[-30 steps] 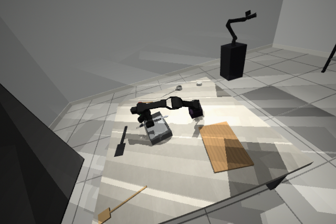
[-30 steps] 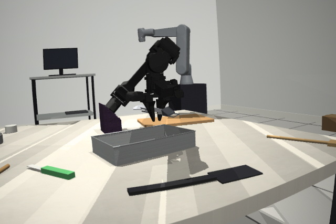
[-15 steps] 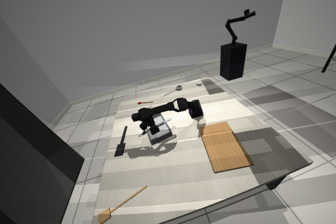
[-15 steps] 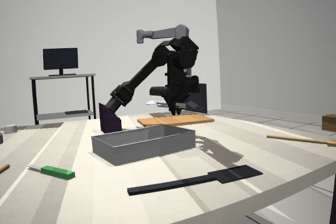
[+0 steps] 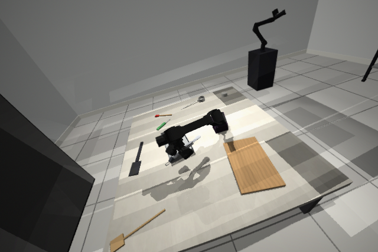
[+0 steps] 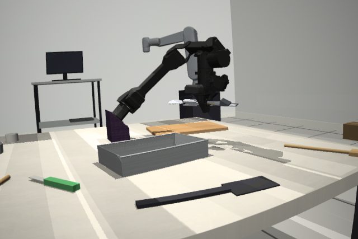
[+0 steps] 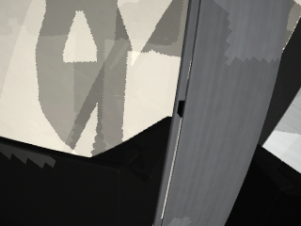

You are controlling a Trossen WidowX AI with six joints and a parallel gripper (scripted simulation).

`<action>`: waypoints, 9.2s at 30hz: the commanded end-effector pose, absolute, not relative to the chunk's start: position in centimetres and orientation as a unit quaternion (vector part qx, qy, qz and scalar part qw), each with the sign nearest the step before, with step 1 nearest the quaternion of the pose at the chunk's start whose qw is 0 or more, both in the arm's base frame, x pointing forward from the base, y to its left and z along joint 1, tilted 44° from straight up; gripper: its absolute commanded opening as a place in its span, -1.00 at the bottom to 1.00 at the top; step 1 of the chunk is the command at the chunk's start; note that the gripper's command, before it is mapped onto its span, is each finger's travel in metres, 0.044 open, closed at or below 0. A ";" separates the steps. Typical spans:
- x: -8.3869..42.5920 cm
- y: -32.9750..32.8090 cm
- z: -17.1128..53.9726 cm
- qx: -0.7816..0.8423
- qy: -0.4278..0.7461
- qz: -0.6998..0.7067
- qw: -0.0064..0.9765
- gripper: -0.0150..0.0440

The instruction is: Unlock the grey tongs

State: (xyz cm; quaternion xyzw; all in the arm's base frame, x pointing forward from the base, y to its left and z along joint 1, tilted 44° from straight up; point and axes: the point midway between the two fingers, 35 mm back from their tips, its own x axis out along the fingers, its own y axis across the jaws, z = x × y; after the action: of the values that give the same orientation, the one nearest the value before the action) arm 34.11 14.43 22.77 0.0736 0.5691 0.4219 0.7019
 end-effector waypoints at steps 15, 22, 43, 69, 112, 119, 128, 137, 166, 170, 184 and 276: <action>25.2 18.2 30.5 -0.008 0.500 0.500 0.707 -1.00; 24.5 18.8 30.6 -0.019 0.502 0.502 0.704 -1.00; 17.3 23.5 31.2 -0.125 0.494 0.521 0.684 -1.00; 8.1 25.9 32.6 -0.212 0.440 0.553 0.675 -1.00; -4.3 23.3 36.3 -0.224 0.316 0.641 0.663 -1.00; -4.6 23.1 36.5 -0.221 0.312 0.644 0.662 -1.00; -4.9 23.4 36.7 -0.210 0.280 0.658 0.667 -1.00; -5.5 24.0 37.3 -0.175 0.198 0.685 0.679 -1.00; -6.2 22.6 38.0 -0.020 0.012 0.703 0.711 -1.00; -6.1 22.1 37.8 0.004 -0.001 0.698 0.716 -1.00; -5.0 20.1 36.1 0.086 -0.024 0.676 0.731 -1.00; -5.9 24.1 37.7 -0.138 0.135 0.699 0.688 -1.00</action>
State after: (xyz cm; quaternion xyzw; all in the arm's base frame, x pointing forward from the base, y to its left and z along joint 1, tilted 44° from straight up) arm -5.98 23.92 37.72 -0.1256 0.1131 0.7020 0.6918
